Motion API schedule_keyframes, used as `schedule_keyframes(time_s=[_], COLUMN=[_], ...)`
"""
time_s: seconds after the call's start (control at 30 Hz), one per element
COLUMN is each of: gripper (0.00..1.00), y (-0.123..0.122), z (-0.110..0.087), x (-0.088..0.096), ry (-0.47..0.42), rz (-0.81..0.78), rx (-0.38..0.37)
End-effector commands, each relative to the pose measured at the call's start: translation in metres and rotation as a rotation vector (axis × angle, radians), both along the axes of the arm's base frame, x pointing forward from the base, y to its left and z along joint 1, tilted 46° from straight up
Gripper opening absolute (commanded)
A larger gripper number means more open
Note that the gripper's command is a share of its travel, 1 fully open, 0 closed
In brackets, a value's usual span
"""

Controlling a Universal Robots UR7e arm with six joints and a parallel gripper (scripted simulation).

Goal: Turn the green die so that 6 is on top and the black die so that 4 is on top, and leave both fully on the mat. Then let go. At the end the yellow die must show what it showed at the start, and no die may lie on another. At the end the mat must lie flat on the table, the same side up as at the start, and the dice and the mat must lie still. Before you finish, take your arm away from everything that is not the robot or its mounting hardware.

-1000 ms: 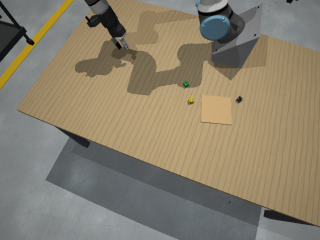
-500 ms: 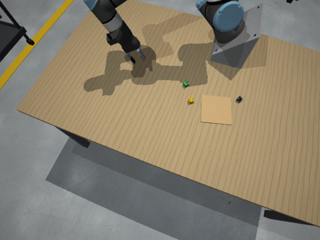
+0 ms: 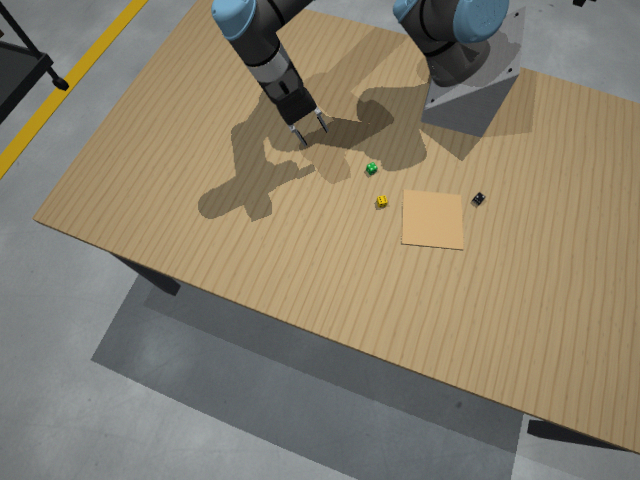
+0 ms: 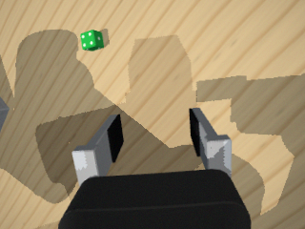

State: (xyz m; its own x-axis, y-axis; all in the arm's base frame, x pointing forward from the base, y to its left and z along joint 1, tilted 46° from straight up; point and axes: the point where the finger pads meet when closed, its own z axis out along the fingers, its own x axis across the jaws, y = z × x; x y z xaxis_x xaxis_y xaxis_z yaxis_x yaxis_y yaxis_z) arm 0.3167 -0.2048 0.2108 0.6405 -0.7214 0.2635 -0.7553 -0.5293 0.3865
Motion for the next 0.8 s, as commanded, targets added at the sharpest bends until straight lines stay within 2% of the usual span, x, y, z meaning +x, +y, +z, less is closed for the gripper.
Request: schedule_keyframes(time_s=[0.0,0.17,0.23,0.53,0.77], gripper=[1.0,1.0,1.0,1.0,1.0], y=[0.03,0.058,0.058,0.096,0.113], z=[-0.017,-0.032,-0.032,-0.051,-0.058], x=[0.005,0.006,0.006,0.003,-0.001], ry=[0.083,0.16,0.16,0.268,0.317], rz=[0.146,0.285,0.285,0.487,0.583], rx=[-0.037,-0.08,-0.08,-0.156,-0.198])
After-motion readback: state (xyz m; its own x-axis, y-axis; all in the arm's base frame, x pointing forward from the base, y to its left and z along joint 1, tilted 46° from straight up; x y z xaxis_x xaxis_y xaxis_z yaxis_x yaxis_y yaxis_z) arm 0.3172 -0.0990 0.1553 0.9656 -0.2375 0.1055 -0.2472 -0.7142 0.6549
